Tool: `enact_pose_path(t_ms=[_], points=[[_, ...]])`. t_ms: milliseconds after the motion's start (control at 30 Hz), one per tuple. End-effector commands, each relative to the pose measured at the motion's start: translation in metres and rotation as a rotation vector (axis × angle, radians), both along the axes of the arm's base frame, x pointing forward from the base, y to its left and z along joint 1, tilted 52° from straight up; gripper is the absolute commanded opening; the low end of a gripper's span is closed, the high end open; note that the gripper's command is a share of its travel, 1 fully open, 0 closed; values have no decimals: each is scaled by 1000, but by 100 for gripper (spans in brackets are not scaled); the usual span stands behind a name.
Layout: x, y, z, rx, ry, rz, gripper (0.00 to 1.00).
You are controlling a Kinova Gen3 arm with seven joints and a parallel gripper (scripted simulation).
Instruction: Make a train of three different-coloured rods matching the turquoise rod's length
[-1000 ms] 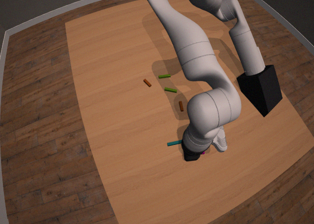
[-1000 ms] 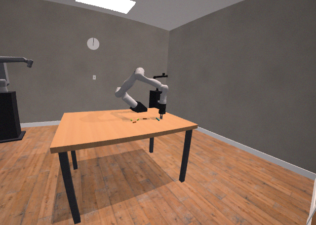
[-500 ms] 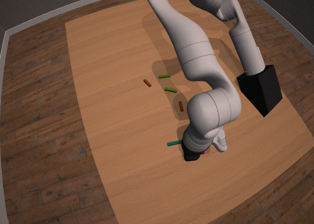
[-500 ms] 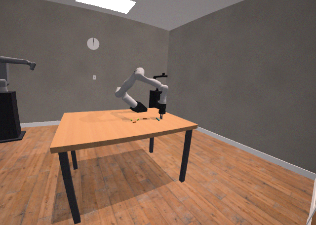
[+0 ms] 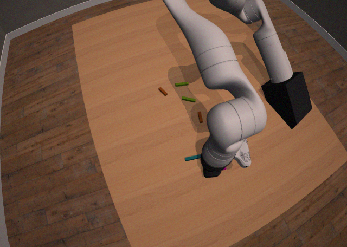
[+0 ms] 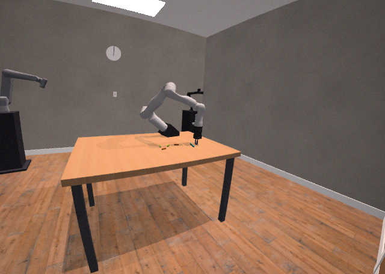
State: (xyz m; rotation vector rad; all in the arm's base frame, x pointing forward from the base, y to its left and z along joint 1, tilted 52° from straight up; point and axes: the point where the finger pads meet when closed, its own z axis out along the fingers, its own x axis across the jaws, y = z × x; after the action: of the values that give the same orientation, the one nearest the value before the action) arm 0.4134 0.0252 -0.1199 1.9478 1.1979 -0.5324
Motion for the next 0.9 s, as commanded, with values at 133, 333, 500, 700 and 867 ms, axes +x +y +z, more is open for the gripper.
enact_pose_path(t_ms=[133, 333, 500, 700, 867], points=[[0, 1, 0, 1, -1, 1, 36], [0, 1, 0, 1, -1, 1, 48], [0, 1, 0, 1, -1, 1, 54], [0, 1, 0, 1, -1, 1, 54], [0, 3, 1, 1, -1, 1, 54]])
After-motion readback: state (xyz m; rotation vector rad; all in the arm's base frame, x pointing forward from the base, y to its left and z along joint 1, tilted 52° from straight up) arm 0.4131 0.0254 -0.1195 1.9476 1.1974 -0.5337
